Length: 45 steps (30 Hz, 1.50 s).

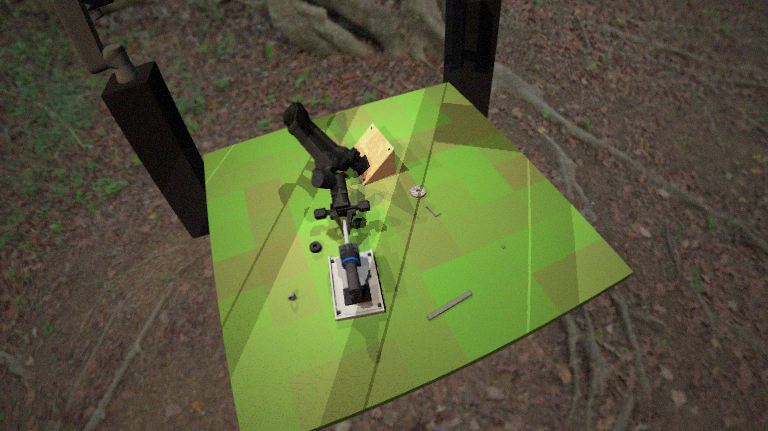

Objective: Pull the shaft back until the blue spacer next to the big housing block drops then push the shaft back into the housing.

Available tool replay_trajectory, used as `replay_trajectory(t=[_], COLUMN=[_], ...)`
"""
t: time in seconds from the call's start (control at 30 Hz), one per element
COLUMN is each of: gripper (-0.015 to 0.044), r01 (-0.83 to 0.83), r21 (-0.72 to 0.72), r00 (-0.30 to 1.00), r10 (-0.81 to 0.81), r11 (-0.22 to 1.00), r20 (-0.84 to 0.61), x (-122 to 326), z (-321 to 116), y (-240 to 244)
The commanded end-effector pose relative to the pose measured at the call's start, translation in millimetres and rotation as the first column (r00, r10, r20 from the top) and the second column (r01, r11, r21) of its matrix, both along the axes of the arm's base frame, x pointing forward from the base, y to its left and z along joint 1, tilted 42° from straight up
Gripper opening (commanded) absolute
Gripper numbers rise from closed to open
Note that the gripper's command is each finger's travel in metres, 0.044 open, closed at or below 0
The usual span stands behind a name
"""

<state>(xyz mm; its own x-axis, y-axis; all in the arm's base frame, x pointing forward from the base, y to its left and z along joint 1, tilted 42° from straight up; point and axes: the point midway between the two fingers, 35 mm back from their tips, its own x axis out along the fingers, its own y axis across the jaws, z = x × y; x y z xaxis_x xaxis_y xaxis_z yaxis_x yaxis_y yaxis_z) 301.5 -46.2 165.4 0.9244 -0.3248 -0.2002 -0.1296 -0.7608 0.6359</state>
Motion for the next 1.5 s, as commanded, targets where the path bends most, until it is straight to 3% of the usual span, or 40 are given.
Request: replay_trajectory(t=[0.0, 1.47], gripper=[0.0000, 0.0000], r01=[-0.003, -0.003], r21=[-0.002, -0.002], r00=[1.000, 1.000], r10=[0.003, 0.003], r11=[1.000, 1.000], r20=[-0.001, -0.001], x=[-0.5, -4.4], z=[-0.4, -1.2], y=[0.4, 0.4])
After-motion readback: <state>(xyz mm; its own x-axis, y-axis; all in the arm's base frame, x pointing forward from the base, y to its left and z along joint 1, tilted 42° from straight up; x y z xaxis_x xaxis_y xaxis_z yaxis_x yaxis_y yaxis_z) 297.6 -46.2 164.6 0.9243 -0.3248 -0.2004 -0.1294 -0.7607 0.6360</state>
